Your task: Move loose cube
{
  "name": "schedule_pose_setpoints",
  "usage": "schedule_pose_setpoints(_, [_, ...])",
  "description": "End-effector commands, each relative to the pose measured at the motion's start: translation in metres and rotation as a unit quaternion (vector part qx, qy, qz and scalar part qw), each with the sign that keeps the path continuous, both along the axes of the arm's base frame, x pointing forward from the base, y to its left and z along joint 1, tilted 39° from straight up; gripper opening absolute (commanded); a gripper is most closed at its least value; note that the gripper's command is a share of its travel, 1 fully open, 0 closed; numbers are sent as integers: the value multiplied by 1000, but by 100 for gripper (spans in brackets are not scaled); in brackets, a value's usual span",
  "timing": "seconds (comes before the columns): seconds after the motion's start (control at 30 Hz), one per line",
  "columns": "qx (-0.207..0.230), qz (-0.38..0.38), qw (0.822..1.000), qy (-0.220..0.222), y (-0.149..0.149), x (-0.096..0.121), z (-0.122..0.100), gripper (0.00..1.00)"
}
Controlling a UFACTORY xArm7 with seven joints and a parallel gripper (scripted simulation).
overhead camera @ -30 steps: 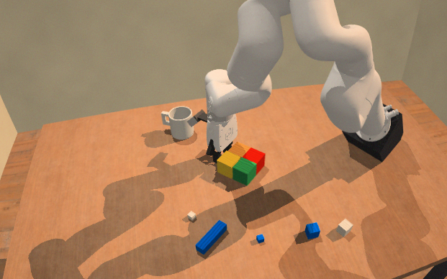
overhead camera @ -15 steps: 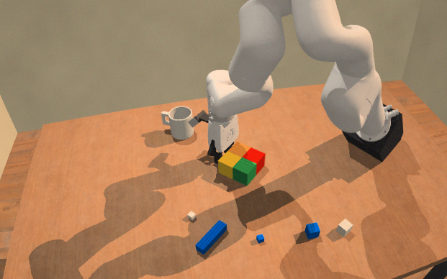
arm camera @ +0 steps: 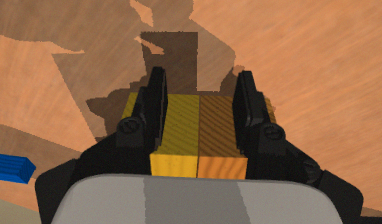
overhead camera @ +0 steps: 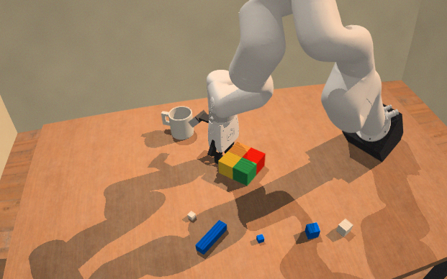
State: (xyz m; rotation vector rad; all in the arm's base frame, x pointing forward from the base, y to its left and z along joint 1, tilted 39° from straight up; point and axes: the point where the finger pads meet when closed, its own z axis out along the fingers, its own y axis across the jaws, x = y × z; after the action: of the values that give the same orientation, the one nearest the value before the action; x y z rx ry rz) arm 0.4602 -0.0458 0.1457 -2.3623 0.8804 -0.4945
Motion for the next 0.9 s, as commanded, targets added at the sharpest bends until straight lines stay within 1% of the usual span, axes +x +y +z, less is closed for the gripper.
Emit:
schedule_pose_setpoints(0.0, [-1,-1,1000,-1,-1,0,1,50])
schedule_pose_setpoints(0.87, [-1,-1,1000,-1,-8,7,3,50])
